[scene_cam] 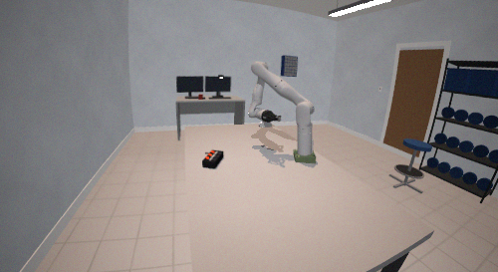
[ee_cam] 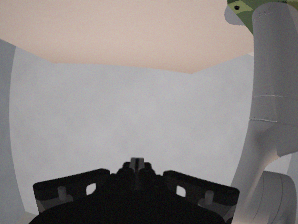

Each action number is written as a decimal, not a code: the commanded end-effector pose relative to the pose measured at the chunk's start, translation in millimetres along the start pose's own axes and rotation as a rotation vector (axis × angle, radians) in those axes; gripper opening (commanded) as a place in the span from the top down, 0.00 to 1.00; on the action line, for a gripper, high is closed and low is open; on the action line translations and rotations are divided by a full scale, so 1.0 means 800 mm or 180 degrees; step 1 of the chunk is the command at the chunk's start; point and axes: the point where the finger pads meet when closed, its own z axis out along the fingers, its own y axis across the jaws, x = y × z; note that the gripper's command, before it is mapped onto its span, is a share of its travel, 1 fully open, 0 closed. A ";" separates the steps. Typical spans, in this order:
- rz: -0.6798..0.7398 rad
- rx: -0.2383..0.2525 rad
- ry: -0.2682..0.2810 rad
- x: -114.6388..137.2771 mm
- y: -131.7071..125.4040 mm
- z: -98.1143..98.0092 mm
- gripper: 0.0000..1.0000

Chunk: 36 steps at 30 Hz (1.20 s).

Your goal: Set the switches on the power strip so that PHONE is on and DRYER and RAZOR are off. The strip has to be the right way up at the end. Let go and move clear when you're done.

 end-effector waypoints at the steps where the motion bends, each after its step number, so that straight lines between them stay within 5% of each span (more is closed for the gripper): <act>1: 0.0073 0.0075 0.0134 0.007 -0.014 -0.003 1.00; 14: 0.0611 0.0790 0.0843 0.041 -0.113 -0.024 1.00; 16: 0.0611 0.0790 0.0843 0.041 -0.113 -0.024 1.00; 30: 0.1342 0.1825 0.1866 0.089 -0.258 -0.059 1.00; 36: 0.1536 0.2099 0.2129 0.101 -0.296 -0.068 1.00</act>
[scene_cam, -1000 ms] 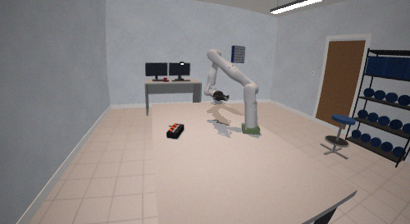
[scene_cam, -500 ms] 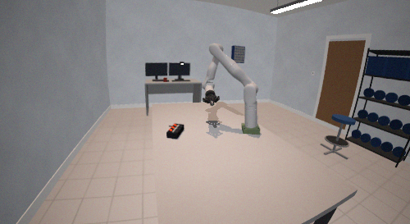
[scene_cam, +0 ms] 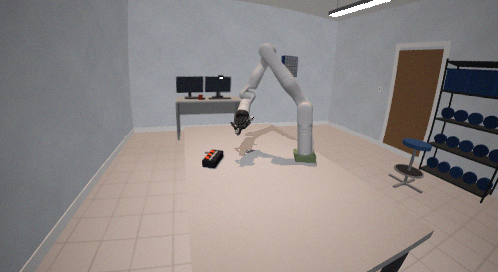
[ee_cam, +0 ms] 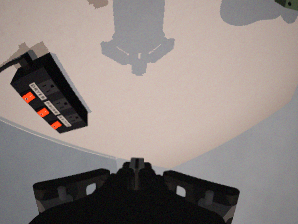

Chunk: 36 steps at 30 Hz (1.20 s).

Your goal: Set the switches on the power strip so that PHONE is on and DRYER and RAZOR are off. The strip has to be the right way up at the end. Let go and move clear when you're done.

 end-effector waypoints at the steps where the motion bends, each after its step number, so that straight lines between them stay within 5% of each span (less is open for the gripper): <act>1: 0.0076 0.0178 0.0227 -0.017 -0.024 0.017 1.00; 12: 0.0445 0.0714 0.0768 -0.033 -0.093 0.052 1.00; 36: 0.0842 0.1155 0.1214 -0.047 -0.152 0.088 1.00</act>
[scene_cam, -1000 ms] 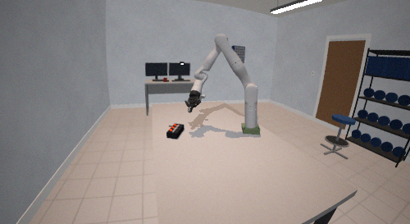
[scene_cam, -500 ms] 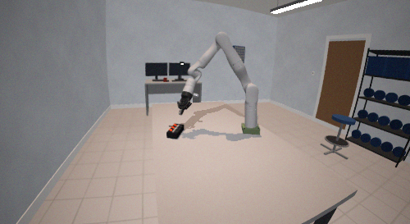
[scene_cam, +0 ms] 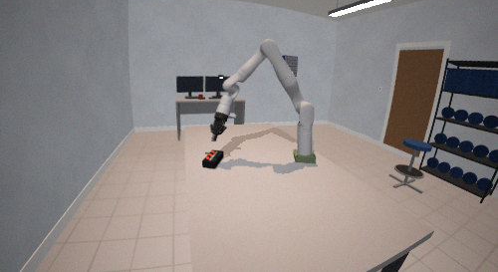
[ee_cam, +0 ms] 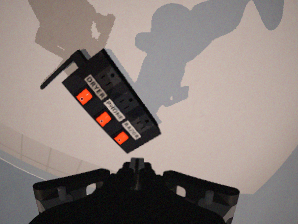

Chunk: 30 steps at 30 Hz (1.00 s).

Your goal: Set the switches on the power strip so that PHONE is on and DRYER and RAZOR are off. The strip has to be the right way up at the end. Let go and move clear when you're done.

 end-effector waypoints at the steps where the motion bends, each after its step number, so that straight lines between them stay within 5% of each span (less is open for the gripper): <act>1: -0.0014 0.0041 0.0065 -0.007 -0.001 0.009 1.00; 30: 0.0275 0.0457 0.0457 -0.043 -0.036 0.041 1.00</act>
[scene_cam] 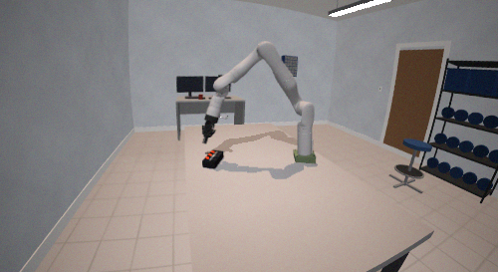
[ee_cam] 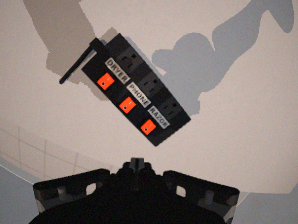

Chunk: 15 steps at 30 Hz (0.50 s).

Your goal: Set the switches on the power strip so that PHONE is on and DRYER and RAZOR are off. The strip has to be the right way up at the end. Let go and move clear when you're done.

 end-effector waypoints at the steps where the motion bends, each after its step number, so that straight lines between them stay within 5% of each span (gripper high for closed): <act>1: 0.0008 0.0022 0.0080 -0.006 0.006 0.008 1.00; 15: 0.0174 0.0223 0.0307 -0.029 -0.009 0.027 1.00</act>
